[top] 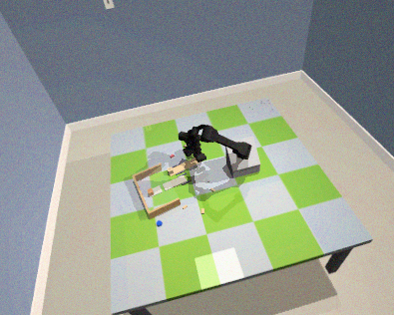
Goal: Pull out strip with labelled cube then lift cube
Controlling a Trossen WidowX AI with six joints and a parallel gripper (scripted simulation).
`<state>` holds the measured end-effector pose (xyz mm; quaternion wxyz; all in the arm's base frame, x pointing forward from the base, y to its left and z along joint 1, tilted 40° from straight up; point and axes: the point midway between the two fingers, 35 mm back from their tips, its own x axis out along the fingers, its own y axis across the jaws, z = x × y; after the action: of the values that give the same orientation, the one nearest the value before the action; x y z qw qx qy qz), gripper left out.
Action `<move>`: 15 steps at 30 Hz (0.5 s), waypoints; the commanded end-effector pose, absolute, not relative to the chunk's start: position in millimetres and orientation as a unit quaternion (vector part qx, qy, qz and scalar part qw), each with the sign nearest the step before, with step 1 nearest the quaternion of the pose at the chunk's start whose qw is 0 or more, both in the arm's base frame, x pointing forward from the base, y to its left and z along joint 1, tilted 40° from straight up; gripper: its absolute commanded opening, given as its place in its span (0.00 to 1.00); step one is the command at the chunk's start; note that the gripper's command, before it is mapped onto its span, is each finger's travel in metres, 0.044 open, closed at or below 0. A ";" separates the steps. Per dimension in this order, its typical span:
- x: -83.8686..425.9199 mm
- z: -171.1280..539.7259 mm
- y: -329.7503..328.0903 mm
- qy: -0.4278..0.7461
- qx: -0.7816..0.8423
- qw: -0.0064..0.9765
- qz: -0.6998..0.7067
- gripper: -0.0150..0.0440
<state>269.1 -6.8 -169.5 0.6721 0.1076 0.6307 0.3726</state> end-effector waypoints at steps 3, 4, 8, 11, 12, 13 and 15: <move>256.6 -171.4 -3.5 0.643 0.108 0.660 0.374 0.25; 256.6 -171.4 -3.5 0.643 0.108 0.660 0.374 0.25; 256.6 -171.4 -3.5 0.643 0.108 0.660 0.374 0.25; 256.6 -171.4 -3.5 0.643 0.108 0.660 0.374 0.25; 256.6 -171.4 -3.5 0.643 0.108 0.660 0.374 0.25; 256.6 -171.4 -3.5 0.643 0.108 0.660 0.374 0.25; 256.6 -171.4 -3.5 0.643 0.108 0.660 0.374 0.25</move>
<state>268.2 -6.9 -169.8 0.6717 0.1076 0.6314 0.3722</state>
